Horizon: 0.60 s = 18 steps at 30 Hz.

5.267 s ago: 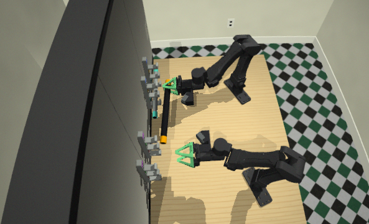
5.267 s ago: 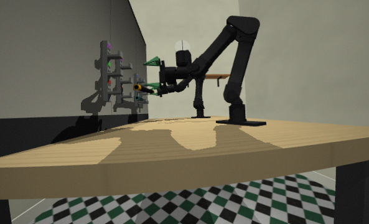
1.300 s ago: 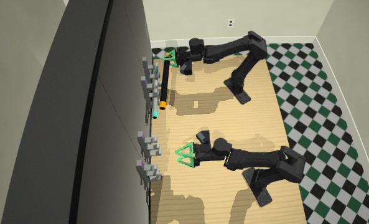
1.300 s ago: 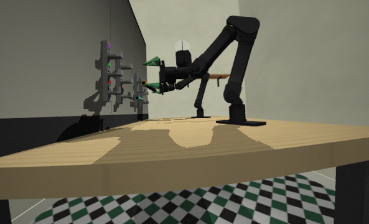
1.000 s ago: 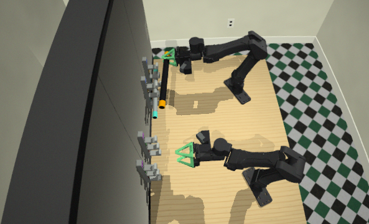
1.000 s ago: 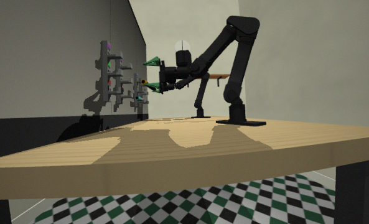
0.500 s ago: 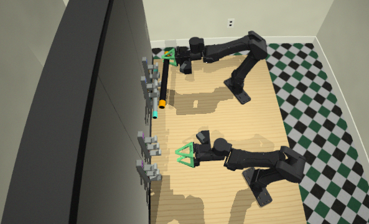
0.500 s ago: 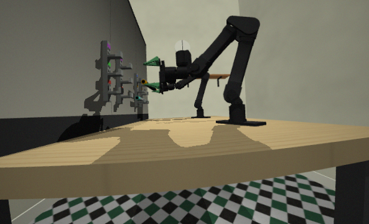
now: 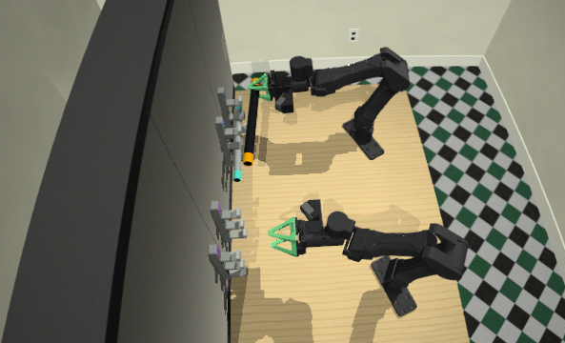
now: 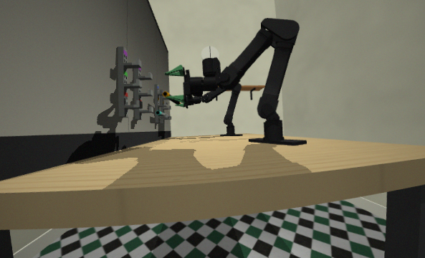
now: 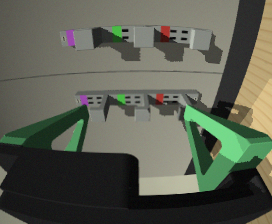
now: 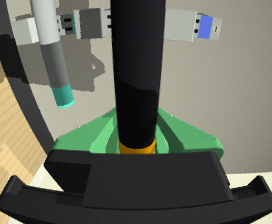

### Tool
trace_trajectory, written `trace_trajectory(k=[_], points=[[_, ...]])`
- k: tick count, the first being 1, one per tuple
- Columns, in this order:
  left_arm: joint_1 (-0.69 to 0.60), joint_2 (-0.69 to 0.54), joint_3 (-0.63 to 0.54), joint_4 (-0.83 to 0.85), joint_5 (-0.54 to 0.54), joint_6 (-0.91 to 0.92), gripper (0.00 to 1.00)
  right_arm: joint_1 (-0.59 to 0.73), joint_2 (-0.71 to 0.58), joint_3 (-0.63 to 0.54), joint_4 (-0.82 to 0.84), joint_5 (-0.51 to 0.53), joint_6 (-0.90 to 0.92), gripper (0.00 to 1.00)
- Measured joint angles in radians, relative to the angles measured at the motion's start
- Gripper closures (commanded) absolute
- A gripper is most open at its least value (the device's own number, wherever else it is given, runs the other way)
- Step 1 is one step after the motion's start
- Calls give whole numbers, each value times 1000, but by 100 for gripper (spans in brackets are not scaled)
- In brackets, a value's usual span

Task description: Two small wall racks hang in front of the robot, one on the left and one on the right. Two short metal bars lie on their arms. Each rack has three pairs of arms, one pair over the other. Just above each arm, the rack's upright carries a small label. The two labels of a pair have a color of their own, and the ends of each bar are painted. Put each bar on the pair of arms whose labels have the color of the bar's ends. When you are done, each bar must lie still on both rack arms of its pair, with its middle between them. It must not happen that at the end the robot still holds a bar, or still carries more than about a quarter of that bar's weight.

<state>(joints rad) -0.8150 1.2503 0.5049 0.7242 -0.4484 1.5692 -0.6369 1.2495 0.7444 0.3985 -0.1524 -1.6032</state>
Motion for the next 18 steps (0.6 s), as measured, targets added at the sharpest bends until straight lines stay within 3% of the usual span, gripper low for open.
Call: trace_trajectory(k=[18], points=[[0, 0, 0, 0, 0, 0, 0, -1, 0, 0, 28, -1, 0, 100]])
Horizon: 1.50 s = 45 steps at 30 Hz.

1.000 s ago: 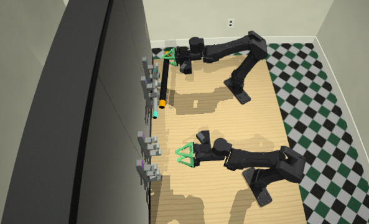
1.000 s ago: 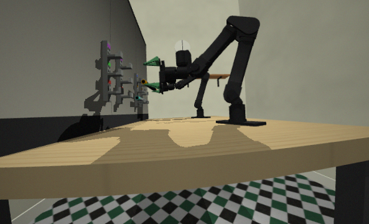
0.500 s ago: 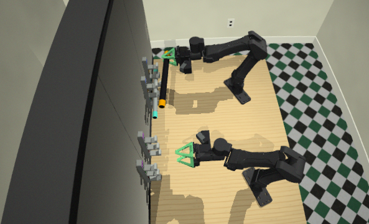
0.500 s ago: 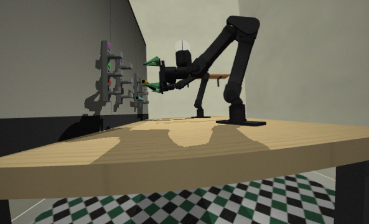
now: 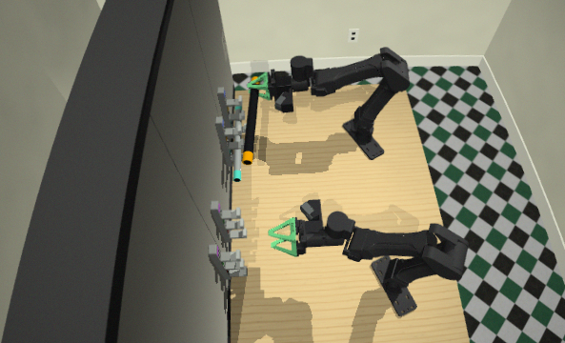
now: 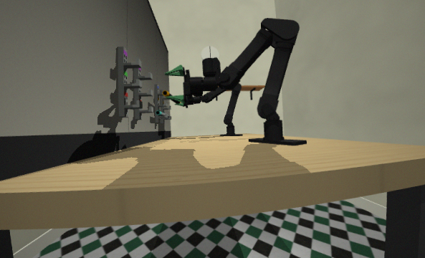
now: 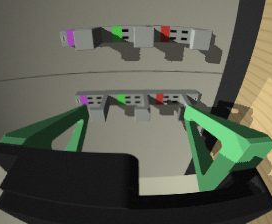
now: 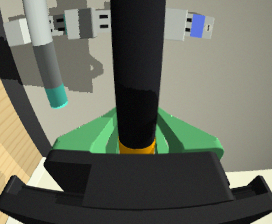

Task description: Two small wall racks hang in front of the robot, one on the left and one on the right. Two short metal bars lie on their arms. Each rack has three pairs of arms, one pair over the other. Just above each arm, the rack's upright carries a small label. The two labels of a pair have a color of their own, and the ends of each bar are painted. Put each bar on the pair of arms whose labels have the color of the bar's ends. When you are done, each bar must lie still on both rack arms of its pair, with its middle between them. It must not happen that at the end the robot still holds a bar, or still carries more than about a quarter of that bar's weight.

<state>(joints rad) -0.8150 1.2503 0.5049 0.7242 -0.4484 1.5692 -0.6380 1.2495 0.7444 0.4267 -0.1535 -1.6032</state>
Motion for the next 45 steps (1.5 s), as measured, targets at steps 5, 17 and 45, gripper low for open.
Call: trace_trajectory(k=[5, 17, 45], points=[[0, 0, 0, 0, 0, 0, 0, 0, 0, 0, 9, 0, 0, 100], [0, 0, 0, 0, 0, 0, 0, 0, 30, 0, 56, 3, 0, 100], [0, 0, 0, 0, 0, 0, 0, 11, 134, 0, 137, 15, 3, 100]])
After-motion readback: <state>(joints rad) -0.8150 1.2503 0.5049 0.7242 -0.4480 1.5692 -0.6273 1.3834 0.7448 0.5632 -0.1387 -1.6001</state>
